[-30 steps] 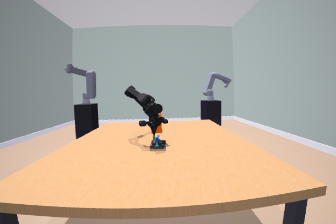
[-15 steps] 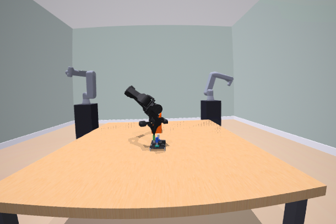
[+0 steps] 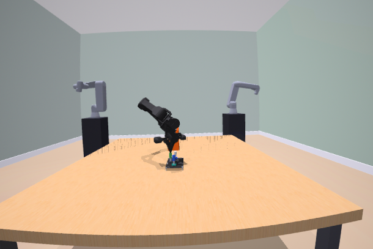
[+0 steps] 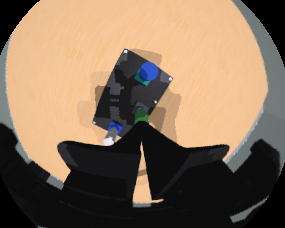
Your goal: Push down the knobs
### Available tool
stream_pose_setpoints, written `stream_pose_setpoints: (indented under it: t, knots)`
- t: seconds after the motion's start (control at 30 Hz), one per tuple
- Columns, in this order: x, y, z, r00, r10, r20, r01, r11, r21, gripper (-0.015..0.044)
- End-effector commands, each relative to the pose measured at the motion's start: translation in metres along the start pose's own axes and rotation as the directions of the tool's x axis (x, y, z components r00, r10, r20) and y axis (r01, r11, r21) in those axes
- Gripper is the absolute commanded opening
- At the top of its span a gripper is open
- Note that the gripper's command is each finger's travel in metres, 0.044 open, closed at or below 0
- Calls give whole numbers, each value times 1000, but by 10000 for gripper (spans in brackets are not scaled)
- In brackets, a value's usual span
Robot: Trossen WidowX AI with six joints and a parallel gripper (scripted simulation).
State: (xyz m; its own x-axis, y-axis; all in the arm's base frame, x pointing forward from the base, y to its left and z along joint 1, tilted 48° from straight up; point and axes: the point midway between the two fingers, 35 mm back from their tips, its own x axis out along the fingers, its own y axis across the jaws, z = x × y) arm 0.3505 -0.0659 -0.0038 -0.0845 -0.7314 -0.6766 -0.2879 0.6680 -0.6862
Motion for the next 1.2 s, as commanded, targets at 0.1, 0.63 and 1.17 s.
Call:
stream_pose_setpoints:
  t: [0.1,0.63,1.17]
  knots:
    - [3,-1,0,1000,-6,0,6,1000,0,0]
    - [6,-1,0,1000,-6,0,6,1000,0,0]
    - [10,-1,0,1000,-6,0,6,1000,0,0]
